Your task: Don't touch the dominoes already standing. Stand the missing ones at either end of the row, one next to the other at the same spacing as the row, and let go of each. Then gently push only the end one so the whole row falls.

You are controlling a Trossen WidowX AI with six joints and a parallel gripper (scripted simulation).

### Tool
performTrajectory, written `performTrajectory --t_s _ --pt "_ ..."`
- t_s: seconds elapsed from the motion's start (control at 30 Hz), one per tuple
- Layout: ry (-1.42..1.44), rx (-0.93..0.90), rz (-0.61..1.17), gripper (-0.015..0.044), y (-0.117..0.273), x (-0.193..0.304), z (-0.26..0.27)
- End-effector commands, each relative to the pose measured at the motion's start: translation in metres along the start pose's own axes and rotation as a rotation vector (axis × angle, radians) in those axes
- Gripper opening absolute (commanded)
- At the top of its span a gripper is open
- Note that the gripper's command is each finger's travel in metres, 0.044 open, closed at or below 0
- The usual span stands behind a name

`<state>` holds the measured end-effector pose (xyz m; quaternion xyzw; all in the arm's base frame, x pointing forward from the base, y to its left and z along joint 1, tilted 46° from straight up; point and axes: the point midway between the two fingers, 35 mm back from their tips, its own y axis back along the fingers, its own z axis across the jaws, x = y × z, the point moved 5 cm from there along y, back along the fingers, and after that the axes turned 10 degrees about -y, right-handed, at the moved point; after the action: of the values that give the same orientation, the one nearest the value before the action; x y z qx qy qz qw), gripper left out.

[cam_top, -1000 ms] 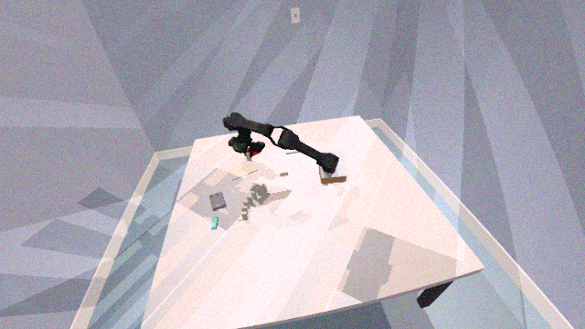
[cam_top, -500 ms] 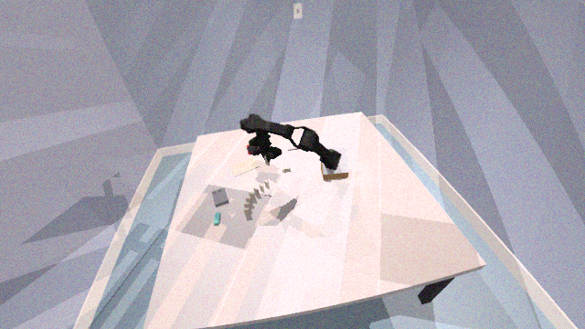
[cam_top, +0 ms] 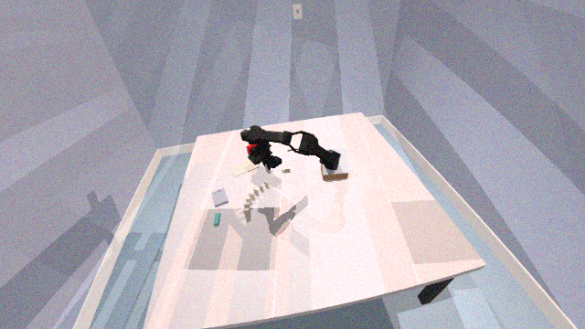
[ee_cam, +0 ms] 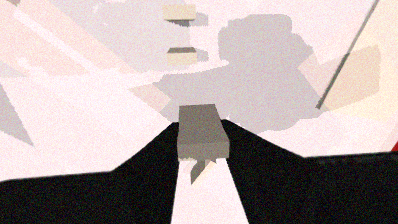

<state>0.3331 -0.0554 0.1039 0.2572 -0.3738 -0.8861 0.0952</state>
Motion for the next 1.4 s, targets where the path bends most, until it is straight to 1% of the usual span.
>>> performTrajectory --t_s 0.0,0.4,0.83,1.23,1.27,1.37 --pt "-0.008 -0.006 -0.003 0.0107 -0.023 0.0 0.001" --pt "-0.006 -0.016 -0.007 0.0107 -0.082 0.004 0.008" --pt "-0.006 -0.017 -0.008 0.0107 -0.085 0.005 0.009" --pt "-0.006 -0.017 -0.008 0.0422 -0.085 0.005 0.009" --pt "-0.006 -0.017 -0.008 0.044 -0.085 0.005 0.009" --pt "-0.006 -0.016 -0.007 0.044 -0.082 0.004 0.008"
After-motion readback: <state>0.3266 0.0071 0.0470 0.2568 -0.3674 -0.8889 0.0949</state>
